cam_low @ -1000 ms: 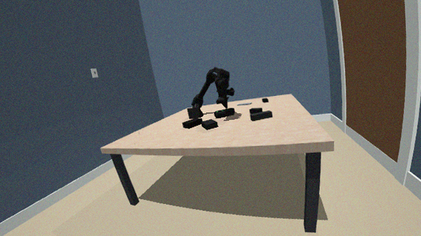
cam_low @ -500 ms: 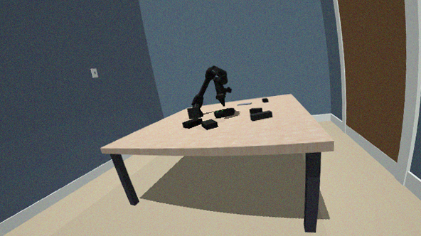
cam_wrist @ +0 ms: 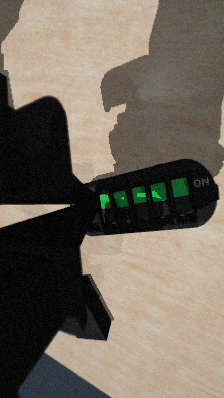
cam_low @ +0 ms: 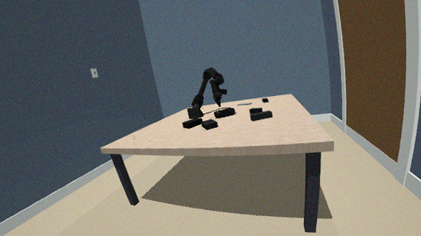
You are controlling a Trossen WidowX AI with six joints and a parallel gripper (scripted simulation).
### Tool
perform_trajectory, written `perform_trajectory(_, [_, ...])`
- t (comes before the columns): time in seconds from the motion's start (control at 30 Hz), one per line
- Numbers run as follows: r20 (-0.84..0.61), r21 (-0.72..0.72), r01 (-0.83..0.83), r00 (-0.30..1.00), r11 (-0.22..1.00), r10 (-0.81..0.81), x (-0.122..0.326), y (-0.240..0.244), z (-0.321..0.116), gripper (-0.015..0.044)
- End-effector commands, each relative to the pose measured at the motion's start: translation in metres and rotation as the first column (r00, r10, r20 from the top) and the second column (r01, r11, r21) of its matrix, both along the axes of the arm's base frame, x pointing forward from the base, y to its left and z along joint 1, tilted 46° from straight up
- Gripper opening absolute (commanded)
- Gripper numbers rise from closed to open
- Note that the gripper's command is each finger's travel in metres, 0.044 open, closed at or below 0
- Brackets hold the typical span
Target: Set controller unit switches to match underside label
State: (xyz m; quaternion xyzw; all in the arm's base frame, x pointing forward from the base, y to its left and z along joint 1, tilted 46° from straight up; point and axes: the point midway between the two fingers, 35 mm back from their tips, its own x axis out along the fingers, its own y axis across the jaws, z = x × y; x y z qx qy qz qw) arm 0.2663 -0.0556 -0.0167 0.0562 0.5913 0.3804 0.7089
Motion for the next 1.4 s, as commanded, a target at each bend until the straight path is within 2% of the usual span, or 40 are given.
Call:
perform_trajectory(0.0, [0.036,-0.041,-0.028,0.999,0.999,0.029,-0.017,0.008,0.001,0.0000])
perform_trajectory(0.23, [0.098,-0.110,-0.060,0.993,0.992,0.070,-0.043,0.020,0.002,0.0000])
perform_trajectory(1.37, [0.100,-0.110,-0.060,0.992,0.992,0.071,-0.048,0.055,-0.033,0.0000])
